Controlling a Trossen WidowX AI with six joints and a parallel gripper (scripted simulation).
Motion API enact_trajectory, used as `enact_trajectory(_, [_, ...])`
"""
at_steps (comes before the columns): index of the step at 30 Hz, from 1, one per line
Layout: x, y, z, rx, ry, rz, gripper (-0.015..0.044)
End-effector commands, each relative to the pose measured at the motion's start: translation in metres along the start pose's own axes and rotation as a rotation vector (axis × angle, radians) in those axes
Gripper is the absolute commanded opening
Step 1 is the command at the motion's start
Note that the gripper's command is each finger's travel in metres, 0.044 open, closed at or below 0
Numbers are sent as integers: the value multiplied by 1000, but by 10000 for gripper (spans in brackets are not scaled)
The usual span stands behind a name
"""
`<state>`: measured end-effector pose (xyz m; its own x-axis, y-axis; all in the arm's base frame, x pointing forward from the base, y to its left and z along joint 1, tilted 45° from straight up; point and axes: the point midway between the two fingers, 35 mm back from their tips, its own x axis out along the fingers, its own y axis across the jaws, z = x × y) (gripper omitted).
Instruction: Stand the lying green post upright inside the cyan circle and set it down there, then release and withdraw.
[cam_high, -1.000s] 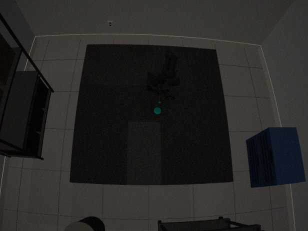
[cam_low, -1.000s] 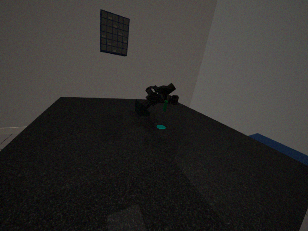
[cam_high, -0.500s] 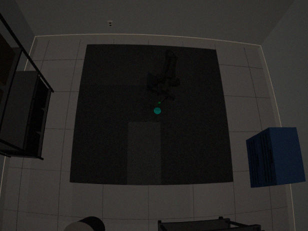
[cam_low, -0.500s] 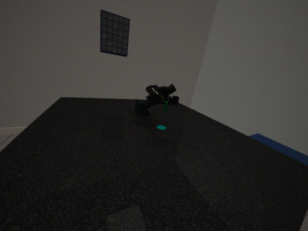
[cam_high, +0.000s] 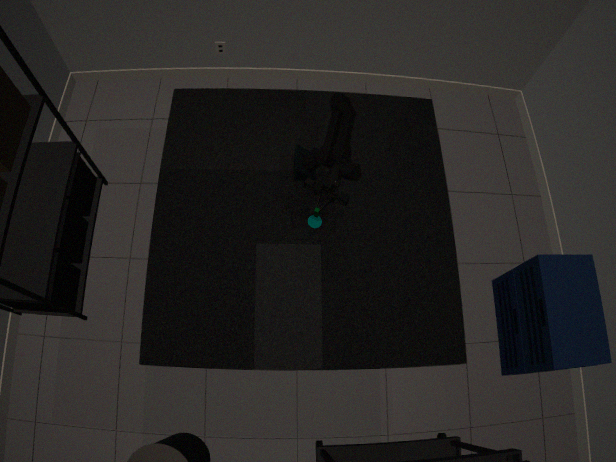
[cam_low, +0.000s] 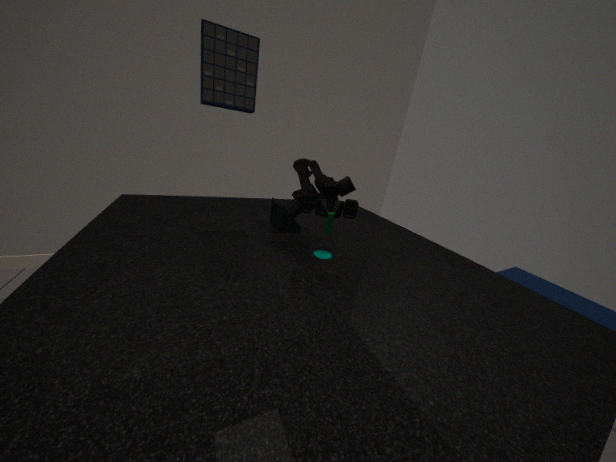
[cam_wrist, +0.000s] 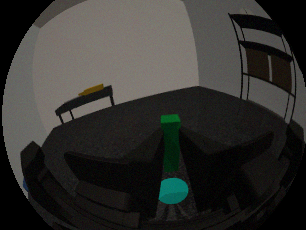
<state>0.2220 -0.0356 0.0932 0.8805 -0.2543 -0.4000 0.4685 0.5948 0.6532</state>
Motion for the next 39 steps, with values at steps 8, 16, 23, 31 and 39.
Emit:
enact_trajectory(8, [4, -1, -20, 3, 9, -41, 23])
enact_trajectory(16, [5, -1, -34, -5, 7, -58, 23])
enact_trajectory(23, [4, -1, -45, -16, -3, -65, 23])
enact_trajectory(31, [1, 0, -57, -33, -20, -63, 23])
enact_trajectory(39, [0, 0, -63, -39, -27, -61, 23])
